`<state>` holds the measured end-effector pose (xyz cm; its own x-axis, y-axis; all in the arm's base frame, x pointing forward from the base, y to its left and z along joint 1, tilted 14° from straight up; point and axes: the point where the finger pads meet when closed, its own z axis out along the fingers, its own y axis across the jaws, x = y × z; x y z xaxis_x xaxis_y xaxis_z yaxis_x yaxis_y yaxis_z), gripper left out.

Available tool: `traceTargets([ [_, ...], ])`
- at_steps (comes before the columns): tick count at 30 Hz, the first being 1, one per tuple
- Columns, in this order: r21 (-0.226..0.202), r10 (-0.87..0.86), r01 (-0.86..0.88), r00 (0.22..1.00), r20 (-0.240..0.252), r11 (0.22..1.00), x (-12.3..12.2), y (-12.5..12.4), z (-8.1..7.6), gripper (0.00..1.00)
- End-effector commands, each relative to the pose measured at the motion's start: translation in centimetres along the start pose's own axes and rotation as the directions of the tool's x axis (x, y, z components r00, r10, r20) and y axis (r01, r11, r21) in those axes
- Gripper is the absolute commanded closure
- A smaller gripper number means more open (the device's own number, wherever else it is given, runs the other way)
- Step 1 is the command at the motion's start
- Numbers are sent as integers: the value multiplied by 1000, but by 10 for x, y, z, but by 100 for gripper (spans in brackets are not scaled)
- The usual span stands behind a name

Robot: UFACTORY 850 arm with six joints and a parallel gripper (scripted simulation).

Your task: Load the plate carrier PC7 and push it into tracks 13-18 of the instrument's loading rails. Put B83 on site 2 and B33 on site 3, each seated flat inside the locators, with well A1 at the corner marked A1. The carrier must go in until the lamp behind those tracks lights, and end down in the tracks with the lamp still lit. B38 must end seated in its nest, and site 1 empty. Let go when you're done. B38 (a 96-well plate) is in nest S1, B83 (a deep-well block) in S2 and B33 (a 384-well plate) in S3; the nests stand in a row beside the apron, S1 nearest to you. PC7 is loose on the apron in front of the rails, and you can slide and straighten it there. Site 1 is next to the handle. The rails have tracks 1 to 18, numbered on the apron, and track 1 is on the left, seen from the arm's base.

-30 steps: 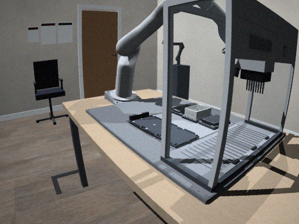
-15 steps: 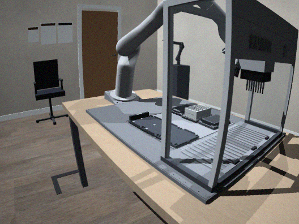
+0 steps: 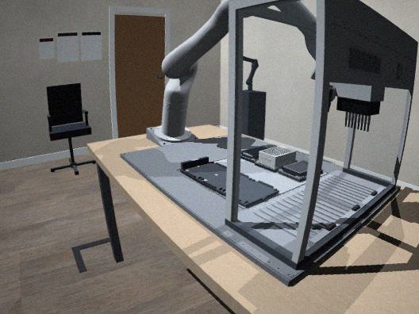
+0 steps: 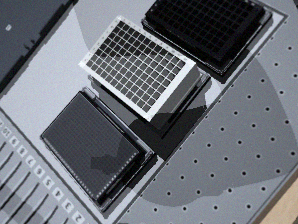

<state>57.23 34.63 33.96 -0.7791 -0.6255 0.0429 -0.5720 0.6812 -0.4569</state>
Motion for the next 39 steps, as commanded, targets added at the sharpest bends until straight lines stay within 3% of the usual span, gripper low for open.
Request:
traceTargets([
  [1, -31, 135, -135, 991, 9, 990, 2, -8, 8, 0],
  [9, -85, 362, -361, 932, -9, 929, 7, -23, 25, 0],
  [18, -119, 516, -516, 856, -34, 848, 10, -34, 37, 0],
  [22, -139, 621, -622, 782, -58, 770, 14, -45, 48, 0],
  [26, -150, 679, -682, 730, -74, 716, 15, -45, 49, 0],
  [33, -168, 816, -823, 564, -125, 543, 20, -61, 63, 0],
  [35, -168, 816, -823, 564, -125, 543, 20, -61, 63, 0],
  [39, -171, 878, -888, 453, -157, 427, 23, -69, 71, 0],
])
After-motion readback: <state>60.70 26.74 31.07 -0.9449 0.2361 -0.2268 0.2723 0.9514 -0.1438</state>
